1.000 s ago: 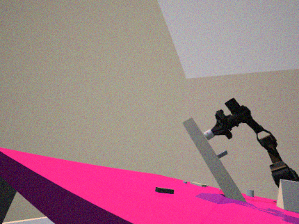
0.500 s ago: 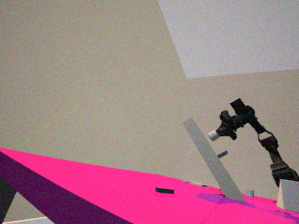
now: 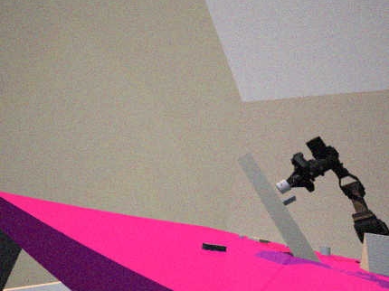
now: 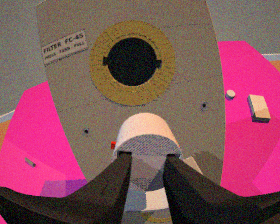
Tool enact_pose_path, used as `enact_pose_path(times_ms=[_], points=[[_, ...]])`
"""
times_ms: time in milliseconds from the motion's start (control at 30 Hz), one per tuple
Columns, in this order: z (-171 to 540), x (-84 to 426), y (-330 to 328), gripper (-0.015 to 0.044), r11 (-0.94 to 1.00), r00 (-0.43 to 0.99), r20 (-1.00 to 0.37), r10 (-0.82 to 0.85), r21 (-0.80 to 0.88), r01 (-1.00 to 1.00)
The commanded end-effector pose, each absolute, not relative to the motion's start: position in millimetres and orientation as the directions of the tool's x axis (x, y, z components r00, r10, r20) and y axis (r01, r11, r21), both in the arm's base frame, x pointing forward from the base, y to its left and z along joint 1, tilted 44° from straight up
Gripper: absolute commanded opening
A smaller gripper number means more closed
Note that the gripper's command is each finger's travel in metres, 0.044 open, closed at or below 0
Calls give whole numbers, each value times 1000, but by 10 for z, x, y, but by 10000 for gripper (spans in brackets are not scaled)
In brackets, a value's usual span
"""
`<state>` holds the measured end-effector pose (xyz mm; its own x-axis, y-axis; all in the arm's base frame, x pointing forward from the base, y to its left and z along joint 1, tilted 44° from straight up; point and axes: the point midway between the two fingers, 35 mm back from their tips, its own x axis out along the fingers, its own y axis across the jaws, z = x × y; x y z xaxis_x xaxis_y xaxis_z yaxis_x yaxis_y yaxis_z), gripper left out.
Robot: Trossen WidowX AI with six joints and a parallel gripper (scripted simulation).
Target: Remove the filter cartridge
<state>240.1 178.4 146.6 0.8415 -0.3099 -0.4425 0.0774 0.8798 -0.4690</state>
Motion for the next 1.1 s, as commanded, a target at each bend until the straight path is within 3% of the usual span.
enact_pose_path(times_ms=[0, 67, 233, 700, 1067], points=[[1396, 2343, 1682, 0, 883, 845, -436, -309, -461, 85], [1383, 2334, 1667, 0, 883, 845, -436, -309, -461, 85], [1410, 2364, 1723, 114, 879, 841, -443, -311, -471, 77], [1393, 2341, 1678, 114, 883, 845, -436, -309, -461, 85], [1870, 2666, 2175, 114, 884, 846, -435, -308, -461, 85]])
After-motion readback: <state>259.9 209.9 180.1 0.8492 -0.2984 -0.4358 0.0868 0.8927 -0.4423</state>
